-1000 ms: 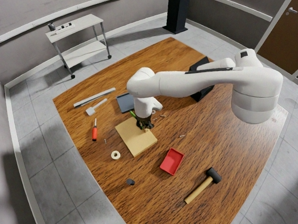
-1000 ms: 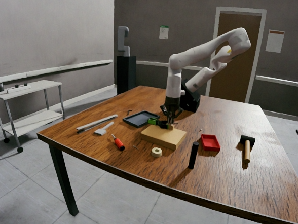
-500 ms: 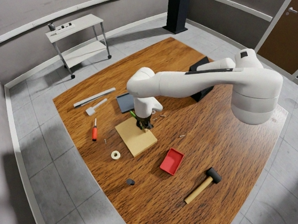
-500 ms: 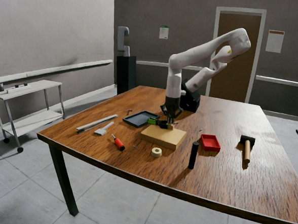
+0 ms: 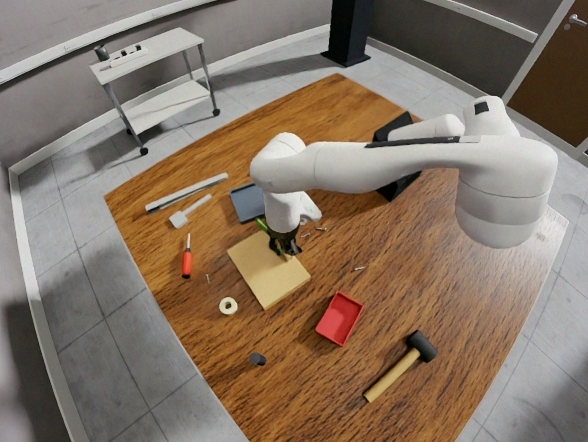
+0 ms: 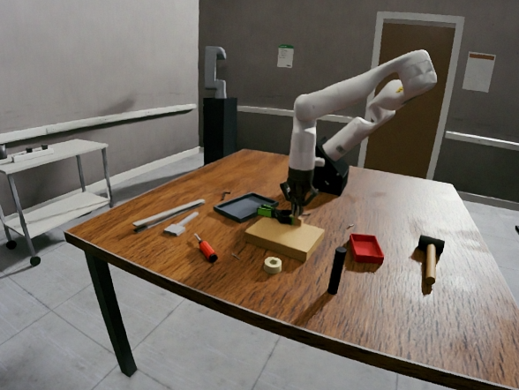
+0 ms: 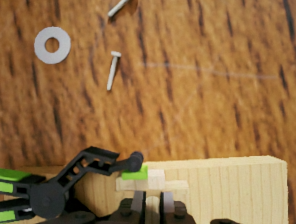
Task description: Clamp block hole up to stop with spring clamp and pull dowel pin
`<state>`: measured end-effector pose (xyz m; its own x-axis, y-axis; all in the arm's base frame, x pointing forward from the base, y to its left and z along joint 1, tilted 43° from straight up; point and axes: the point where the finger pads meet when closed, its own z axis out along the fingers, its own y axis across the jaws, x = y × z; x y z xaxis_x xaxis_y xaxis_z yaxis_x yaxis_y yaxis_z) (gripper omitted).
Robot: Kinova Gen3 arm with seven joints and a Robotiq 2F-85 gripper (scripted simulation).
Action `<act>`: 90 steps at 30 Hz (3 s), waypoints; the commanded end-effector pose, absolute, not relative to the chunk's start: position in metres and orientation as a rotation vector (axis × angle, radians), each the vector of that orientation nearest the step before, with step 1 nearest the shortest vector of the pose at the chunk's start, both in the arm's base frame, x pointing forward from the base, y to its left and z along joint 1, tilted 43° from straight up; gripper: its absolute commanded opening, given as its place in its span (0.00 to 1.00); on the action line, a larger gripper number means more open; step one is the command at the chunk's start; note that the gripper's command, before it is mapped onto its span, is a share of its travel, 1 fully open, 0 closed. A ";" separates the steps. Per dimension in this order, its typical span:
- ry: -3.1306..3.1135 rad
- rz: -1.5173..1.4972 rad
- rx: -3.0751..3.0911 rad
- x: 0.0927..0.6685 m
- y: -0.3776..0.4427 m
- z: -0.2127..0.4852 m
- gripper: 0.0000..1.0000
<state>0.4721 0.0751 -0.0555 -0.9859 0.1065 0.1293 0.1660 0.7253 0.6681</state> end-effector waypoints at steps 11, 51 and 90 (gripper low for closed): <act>-2.814 -1.099 -0.320 0.473 0.074 -0.054 0.10; -2.698 -1.051 -0.612 0.473 0.074 -0.054 0.10; -2.553 -0.991 -0.891 0.473 0.073 -0.054 0.10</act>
